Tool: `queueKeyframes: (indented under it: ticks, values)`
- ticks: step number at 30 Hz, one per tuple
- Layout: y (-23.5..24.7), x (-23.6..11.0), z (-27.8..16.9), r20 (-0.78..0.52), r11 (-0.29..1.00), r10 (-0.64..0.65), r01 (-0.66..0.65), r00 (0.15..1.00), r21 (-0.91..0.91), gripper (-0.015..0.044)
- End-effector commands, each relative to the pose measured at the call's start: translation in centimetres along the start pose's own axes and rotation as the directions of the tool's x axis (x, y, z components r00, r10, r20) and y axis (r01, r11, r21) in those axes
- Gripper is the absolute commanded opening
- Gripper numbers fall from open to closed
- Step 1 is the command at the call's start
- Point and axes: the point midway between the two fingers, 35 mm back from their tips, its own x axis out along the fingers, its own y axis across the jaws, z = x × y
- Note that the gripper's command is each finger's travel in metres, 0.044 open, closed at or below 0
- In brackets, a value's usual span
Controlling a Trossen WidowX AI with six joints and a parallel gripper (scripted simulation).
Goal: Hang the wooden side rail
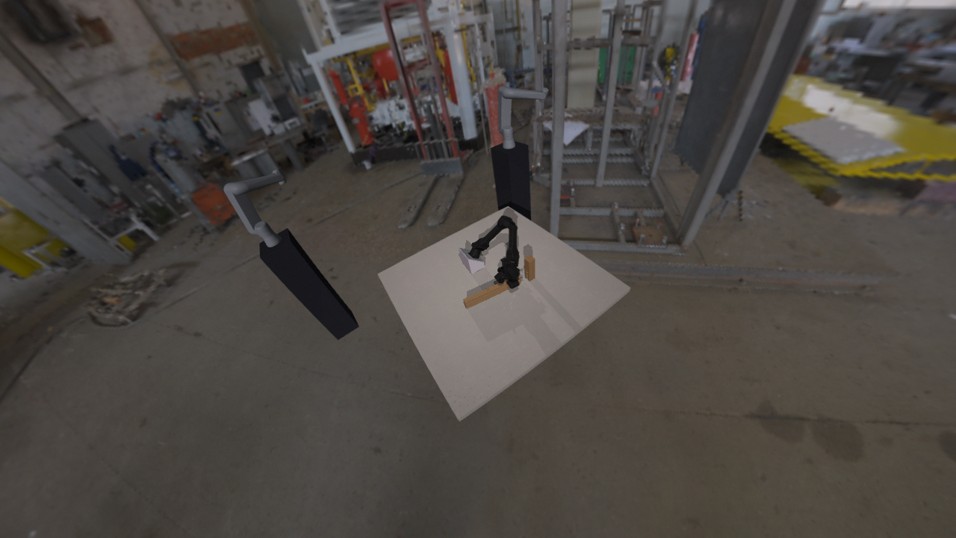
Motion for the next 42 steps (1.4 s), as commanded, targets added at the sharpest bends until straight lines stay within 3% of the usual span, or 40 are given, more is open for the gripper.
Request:
queueKeyframes:
  ticks: [1, 42]
  values:
    - [0.0, 0.1, 0.0, -0.005, 1.000, -0.002, 0.002, 1.000, 0.005, 0.0006]
    - [1.7, -0.1, -0.3, -0.005, 0.988, -0.001, 0.000, 1.000, -0.153, 0.0000]
